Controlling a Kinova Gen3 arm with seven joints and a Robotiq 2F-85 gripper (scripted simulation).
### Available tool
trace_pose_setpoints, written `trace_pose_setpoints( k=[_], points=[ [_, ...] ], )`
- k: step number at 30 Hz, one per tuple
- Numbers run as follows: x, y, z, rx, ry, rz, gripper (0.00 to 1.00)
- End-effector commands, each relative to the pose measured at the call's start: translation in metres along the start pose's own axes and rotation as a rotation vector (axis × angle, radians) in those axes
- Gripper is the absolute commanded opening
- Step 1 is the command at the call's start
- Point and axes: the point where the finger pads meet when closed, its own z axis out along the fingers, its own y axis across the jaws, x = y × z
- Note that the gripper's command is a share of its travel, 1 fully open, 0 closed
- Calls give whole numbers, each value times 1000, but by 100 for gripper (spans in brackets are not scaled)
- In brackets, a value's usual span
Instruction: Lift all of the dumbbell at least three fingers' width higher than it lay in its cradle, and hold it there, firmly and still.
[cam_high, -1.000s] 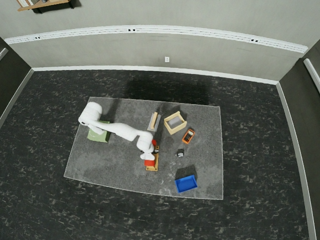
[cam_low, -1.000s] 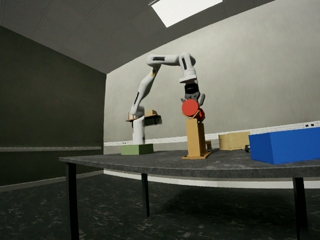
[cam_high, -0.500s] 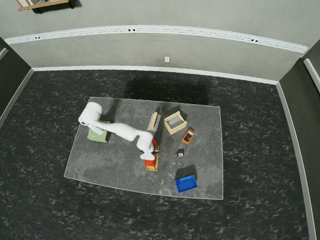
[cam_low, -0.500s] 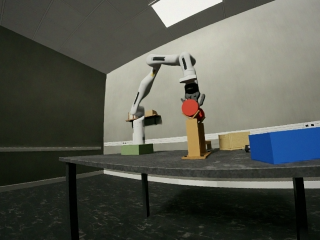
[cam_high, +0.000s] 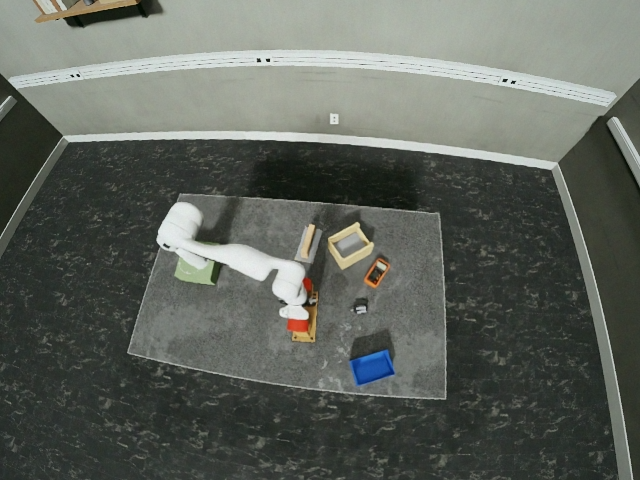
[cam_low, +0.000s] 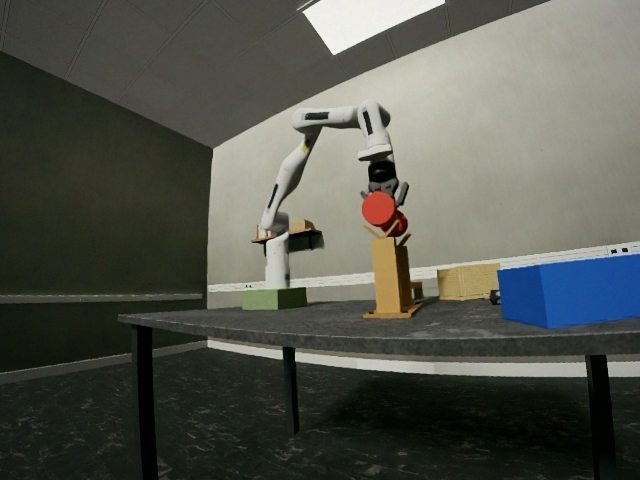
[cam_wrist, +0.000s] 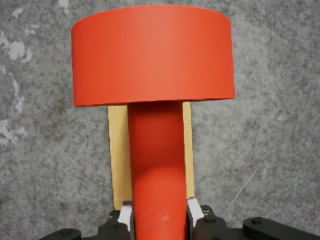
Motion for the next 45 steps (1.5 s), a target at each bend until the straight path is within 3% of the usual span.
trace_pose_setpoints(
  k=[1, 30, 45],
  points=[
    [0, -1, -8, 6, 2, 0, 10],
    [0, 0, -74, 7, 3, 0, 10],
    [0, 0, -90, 7, 3, 0, 10]
  ],
)
